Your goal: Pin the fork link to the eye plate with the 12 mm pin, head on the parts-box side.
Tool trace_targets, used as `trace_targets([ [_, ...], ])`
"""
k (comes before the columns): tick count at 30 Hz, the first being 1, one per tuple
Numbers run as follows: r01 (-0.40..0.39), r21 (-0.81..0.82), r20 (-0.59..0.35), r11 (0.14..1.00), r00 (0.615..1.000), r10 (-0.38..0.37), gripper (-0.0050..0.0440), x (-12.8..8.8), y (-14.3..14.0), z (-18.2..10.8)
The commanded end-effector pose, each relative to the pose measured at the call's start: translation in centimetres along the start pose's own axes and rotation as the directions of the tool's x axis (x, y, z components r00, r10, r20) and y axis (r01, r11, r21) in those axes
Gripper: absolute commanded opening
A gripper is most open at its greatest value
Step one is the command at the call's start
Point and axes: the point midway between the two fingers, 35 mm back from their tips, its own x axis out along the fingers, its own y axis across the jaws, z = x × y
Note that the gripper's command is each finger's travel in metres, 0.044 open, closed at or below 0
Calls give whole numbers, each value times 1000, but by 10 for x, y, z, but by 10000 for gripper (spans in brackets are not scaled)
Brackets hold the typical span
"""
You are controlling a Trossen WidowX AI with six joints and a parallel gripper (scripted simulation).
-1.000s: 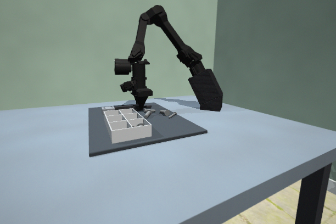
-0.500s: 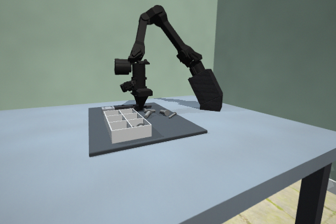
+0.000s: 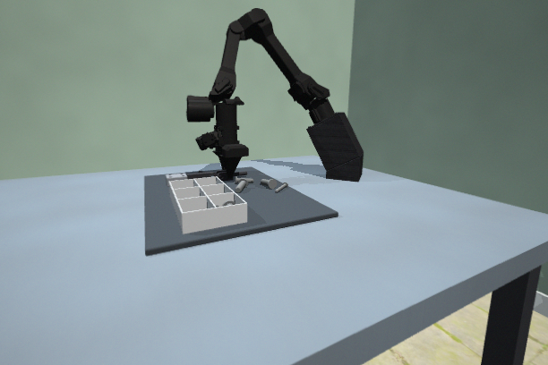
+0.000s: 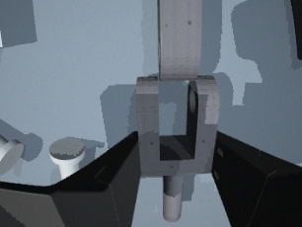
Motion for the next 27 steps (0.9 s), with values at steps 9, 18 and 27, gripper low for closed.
trace_targets([
  [9,-7,-1,3,1000,1000,7,123,1,0,5],
  [18,-7,-1,3,1000,1000,7,123,1,0,8],
  [27,-7,-1,3,1000,1000,7,123,-1,0,7],
])
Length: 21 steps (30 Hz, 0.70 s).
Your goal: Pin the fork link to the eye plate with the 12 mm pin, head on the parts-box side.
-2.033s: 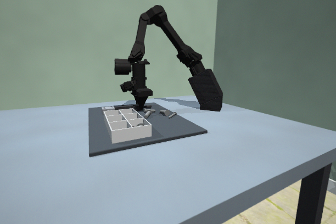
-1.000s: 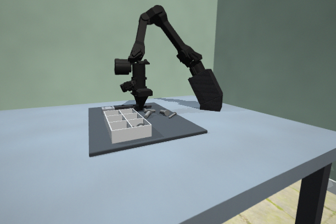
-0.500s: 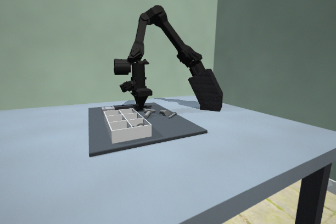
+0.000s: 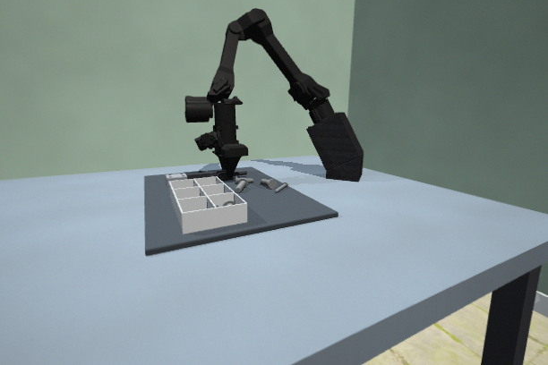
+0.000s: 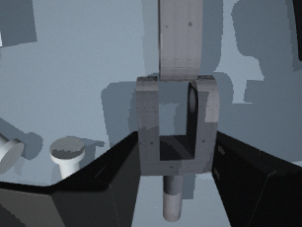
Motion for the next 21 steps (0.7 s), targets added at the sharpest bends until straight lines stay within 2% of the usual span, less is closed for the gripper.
trace_targets([
  [1,-3,4,21,1000,1000,3,123,-2,0,6],
  [21,-3,5,21,1000,1000,3,123,-1,0,5],
])
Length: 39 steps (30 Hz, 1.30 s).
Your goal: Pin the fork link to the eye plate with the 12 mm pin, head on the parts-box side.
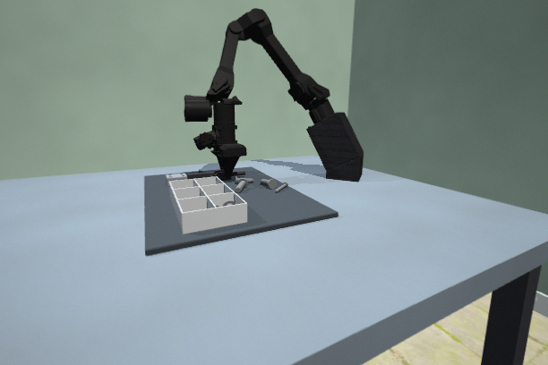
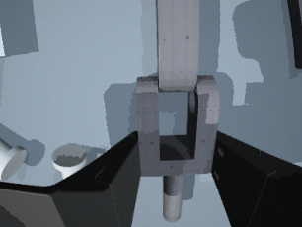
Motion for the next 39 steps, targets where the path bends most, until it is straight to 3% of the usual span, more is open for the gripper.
trace_targets([
  [1,-2,-2,5,1000,1000,2,123,0,0,1],
  [3,-2,-2,5,1000,1000,2,123,0,0,1],
  [10,0,0,0,1000,1000,0,290,0,0,0],
  [20,-1,5,2,1000,1000,1,290,0,0,0],
  [27,-2,9,5,1000,1000,2,290,-27,0,0],
  [33,-2,9,5,1000,1000,2,290,-28,0,0],
  [35,-5,3,0,1000,1000,5,242,-24,0,-1],
  [37,-5,3,0,1000,1000,5,242,-24,0,-1],
  [39,-5,3,0,1000,1000,5,194,-24,0,-1],
])
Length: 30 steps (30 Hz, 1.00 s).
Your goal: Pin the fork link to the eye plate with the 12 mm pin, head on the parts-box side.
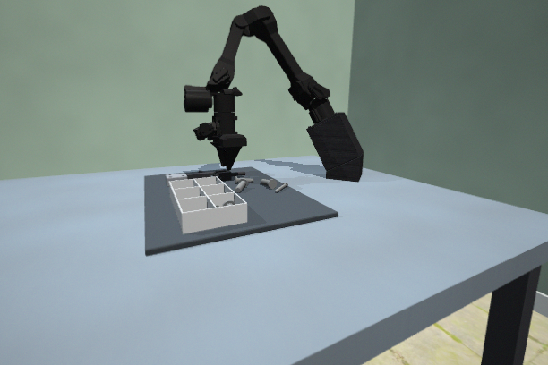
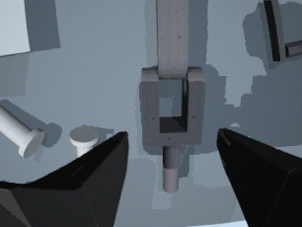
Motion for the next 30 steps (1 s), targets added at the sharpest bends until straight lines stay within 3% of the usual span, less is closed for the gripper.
trace_targets([
  [1,0,0,-1,1000,1000,0,170,0,0,0],
  [4,0,0,-1,1000,1000,0,100,0,0,0],
  [16,1,3,2,1000,1000,-1,100,0,0,0],
  [24,2,6,4,1000,1000,-2,100,-3,0,-25],
  [30,2,6,4,1000,1000,-2,100,-4,0,-26],
])
